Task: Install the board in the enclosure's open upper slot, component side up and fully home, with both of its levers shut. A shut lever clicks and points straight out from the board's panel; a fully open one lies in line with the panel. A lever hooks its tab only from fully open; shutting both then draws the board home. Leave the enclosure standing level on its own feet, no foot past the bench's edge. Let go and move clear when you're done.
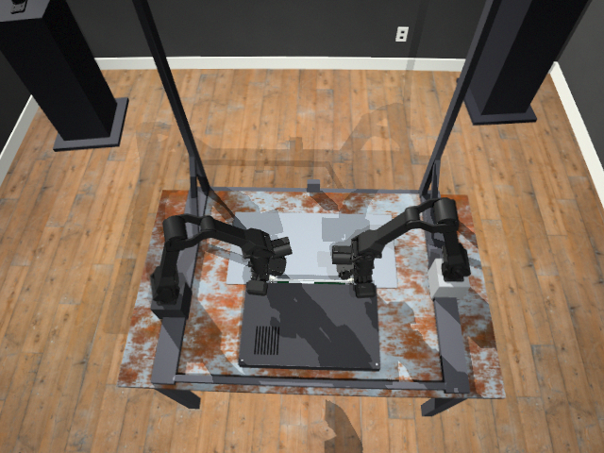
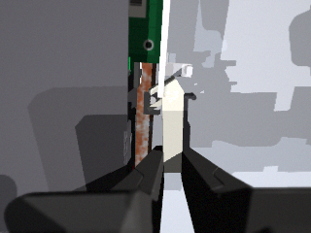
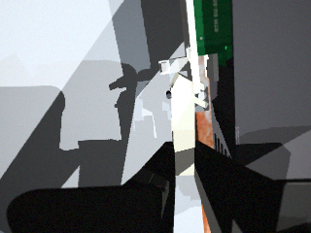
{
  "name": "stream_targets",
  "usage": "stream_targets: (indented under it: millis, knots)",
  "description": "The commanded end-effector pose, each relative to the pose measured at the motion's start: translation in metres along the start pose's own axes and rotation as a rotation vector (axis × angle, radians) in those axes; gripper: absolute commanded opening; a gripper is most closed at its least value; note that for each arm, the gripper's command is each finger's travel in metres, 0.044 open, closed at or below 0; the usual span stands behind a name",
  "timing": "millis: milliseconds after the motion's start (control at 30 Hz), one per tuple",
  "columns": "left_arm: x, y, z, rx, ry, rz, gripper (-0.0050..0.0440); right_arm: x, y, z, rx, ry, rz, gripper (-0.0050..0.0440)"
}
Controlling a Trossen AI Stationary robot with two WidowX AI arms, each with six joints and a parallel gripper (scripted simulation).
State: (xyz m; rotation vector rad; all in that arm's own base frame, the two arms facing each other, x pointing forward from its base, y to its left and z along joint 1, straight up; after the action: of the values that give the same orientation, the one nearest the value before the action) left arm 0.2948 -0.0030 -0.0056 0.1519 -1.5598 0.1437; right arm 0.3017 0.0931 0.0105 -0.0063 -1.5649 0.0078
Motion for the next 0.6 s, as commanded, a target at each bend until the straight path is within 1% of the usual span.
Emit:
stream_targets:
  millis: [0,133,567]
  knots:
    - [0.0095,0.0021,-0.0049,0.015,-0.033,0.002,0.0008,0.0108,-0.0013,-0.0032,-0.013,-0.035,-0.008,0.0008]
    - [0.0108,-0.0006,-0.0061,0.066,-0.038,0.006,0.0008,0.0117,0.0012,-0.0041,-0.065,-0.039,-0.013,0.0008]
    - [0.0105,-0.0003,-0.006,0.064,-0.037,0.006,0.0008,0.0117,0.0007,-0.0042,-0.065,-0.039,-0.013,0.0008]
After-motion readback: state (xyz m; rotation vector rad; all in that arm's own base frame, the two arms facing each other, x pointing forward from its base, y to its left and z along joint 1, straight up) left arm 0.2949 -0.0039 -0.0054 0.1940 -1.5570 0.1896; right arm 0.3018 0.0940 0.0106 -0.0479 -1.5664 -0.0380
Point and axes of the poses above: on each arm, the point midway between the two fingers, 35 mm back from their tips, its own x axis back along the fingers, its own y axis across the jaws, z = x × y, the point moved 4 cm from there along x, back along the fingers, and after that the axes turned 6 degrees about x, right-handed, at the moved point
